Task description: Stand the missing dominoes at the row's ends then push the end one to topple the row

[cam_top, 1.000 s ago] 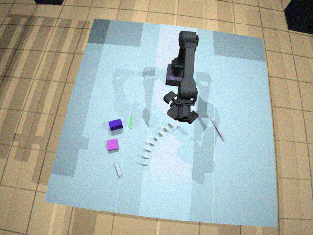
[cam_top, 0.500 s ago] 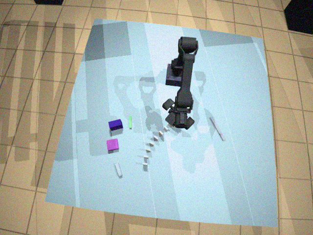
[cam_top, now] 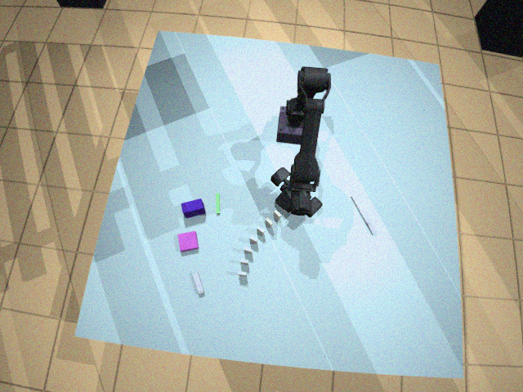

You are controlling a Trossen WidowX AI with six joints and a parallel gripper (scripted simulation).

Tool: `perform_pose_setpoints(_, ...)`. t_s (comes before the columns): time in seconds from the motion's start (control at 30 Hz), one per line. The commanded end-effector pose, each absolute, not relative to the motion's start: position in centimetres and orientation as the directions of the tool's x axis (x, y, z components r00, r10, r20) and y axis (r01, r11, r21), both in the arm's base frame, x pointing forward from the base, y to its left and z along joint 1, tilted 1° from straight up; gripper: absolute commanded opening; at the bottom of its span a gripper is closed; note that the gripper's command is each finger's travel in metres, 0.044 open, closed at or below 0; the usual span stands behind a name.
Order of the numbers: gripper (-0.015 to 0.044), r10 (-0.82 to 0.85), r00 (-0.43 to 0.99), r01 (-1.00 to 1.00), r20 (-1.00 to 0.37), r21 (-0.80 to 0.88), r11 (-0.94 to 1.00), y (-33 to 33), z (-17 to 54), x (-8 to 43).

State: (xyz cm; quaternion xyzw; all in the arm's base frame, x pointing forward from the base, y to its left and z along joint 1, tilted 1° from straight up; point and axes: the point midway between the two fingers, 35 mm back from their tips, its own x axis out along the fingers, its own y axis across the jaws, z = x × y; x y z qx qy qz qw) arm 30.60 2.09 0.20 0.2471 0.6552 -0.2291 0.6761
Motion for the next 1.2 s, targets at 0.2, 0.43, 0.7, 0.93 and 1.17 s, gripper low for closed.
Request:
perform_pose_setpoints(0.2, 0.0238, 0.018, 0.036, 0.636, -0.999, 0.037, 0.771, 2.2, 0.1, 30.6)
perform_pose_setpoints(0.43, 0.0422, 0.018, 0.036, 0.636, -0.999, 0.037, 0.771, 2.2, 0.1, 30.6)
perform_pose_setpoints(0.7, 0.044, 0.016, 0.037, 0.635, -0.999, 0.036, 0.772, 2.1, 6.4, 31.2)
perform_pose_setpoints(0.93, 0.044, 0.014, 0.037, 0.634, -0.999, 0.034, 0.773, 1.9, 13.1, 30.2)
perform_pose_setpoints(1.17, 0.0309, 0.016, 0.036, 0.317, -0.999, 0.026, 0.948, 2.5, 11.6, 29.7)
